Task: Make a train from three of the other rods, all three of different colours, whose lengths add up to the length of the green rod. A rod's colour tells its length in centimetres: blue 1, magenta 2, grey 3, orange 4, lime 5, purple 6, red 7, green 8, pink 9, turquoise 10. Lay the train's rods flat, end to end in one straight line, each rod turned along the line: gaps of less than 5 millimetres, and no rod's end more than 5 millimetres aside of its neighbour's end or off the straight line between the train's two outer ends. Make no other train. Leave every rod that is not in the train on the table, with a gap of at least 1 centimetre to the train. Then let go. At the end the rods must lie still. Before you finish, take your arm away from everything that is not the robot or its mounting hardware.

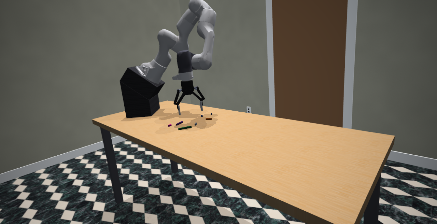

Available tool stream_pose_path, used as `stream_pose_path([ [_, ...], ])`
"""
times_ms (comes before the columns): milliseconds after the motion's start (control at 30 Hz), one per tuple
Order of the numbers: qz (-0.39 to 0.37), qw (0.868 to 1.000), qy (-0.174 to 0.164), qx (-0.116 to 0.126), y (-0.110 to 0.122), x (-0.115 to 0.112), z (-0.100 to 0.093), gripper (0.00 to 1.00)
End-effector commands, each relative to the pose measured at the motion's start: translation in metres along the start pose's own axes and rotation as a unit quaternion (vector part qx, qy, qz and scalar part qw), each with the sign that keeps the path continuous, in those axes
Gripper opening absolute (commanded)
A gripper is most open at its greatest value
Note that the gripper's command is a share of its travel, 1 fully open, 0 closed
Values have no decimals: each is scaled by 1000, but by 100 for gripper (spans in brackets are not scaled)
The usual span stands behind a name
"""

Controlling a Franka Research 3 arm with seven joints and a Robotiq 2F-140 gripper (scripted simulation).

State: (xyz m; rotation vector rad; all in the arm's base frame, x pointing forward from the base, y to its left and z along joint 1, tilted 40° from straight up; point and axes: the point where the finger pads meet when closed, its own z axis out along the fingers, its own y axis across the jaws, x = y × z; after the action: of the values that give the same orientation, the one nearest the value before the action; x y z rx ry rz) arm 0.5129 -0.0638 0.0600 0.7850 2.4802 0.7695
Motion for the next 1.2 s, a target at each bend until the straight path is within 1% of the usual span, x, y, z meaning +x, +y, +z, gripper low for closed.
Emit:
stream_pose_path([
  [0, 83, 996, 9, 9, 5, 3, 0, 100],
  [233, 128, 992, 9, 10, 16, 7, 0, 100],
  [300, 128, 992, 9, 10, 16, 7, 0, 100],
  [333, 145, 989, 9, 10, 21, 9, 0, 100],
  [800, 234, 972, 9, 11, 43, 19, -1, 100],
  [867, 234, 972, 9, 11, 43, 19, -1, 100],
  [900, 251, 968, 9, 12, 47, 21, -1, 100],
  [1167, 300, 954, 9, 12, 60, 27, -2, 100],
])
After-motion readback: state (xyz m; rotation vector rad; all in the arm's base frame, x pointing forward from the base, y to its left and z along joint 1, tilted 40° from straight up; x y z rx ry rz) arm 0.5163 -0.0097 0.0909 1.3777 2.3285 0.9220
